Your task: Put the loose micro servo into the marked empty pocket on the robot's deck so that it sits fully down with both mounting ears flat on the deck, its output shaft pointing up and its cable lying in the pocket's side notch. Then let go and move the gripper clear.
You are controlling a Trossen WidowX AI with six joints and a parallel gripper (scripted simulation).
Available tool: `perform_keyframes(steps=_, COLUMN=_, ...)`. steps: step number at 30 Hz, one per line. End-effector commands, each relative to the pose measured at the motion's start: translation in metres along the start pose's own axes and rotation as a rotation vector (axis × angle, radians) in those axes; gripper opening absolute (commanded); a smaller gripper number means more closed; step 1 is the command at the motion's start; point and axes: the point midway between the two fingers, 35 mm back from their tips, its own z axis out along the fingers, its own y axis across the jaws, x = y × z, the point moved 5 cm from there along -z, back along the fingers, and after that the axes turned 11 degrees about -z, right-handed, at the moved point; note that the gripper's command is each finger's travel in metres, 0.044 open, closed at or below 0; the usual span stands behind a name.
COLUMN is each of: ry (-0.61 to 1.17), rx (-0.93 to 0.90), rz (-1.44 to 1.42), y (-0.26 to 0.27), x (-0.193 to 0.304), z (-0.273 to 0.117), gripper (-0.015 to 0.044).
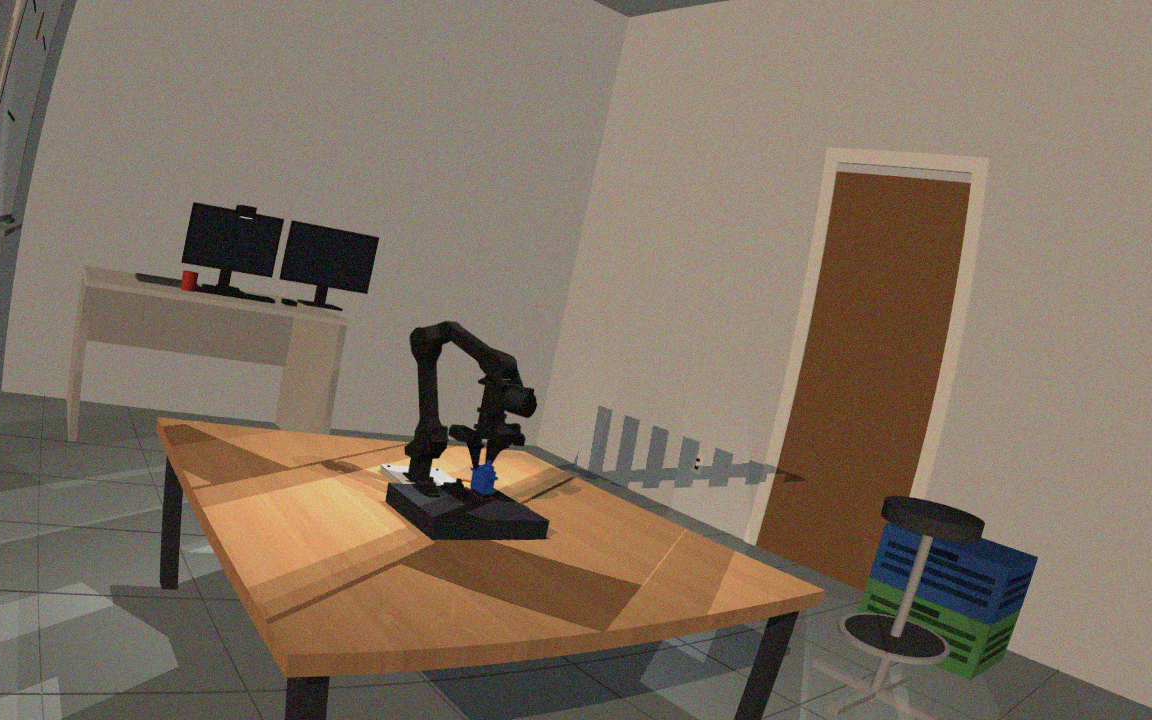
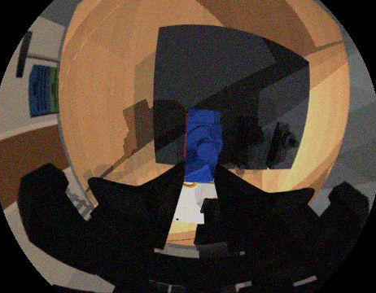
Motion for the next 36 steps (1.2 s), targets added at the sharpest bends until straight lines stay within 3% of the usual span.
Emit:
perform_keyframes(steps=1, ry=-0.002, rx=0.005, rz=0.006, y=0.000, x=0.000, z=0.001, gripper=0.0000)
perform_keyframes(steps=36, ry=-0.002, rx=0.005, rz=0.006, y=0.000, x=0.000, z=0.021, gripper=0.0000)
